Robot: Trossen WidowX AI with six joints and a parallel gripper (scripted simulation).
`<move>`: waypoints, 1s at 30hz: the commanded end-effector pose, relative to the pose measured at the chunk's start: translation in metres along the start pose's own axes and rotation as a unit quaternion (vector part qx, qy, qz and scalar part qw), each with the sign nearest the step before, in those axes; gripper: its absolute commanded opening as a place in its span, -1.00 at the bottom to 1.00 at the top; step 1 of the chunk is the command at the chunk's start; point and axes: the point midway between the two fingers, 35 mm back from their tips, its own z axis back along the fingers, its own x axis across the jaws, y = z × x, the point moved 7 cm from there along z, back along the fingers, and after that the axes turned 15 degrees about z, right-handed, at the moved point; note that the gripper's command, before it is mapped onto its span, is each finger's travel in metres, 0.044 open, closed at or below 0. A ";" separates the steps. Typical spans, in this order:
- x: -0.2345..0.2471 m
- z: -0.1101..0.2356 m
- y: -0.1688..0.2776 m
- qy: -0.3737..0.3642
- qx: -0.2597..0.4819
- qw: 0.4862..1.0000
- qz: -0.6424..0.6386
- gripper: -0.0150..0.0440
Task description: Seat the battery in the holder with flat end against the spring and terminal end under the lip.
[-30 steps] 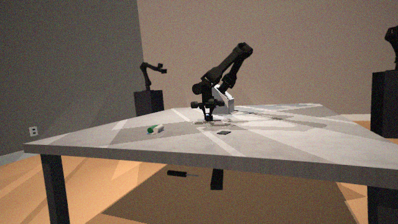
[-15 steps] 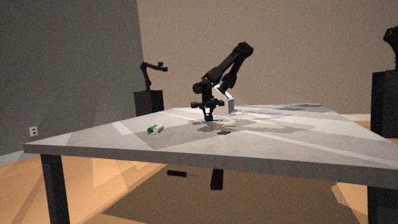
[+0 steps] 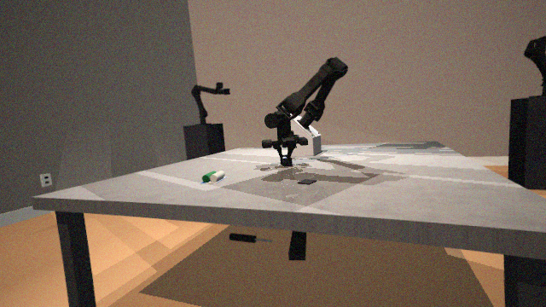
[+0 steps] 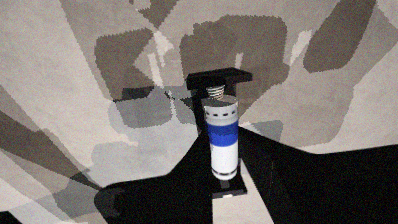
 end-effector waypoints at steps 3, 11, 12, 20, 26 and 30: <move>0.002 0.000 0.003 0.001 -0.006 1.000 0.005 -0.22; 0.004 -0.001 0.010 0.002 -0.008 1.000 0.003 -0.22; 0.005 -0.001 0.010 0.002 -0.008 1.000 0.003 -0.22; 0.005 -0.001 0.010 0.003 -0.009 1.000 0.003 -0.22; 0.005 -0.001 0.010 0.003 -0.009 1.000 0.003 -0.22; 0.005 -0.001 0.010 0.003 -0.009 1.000 0.003 0.05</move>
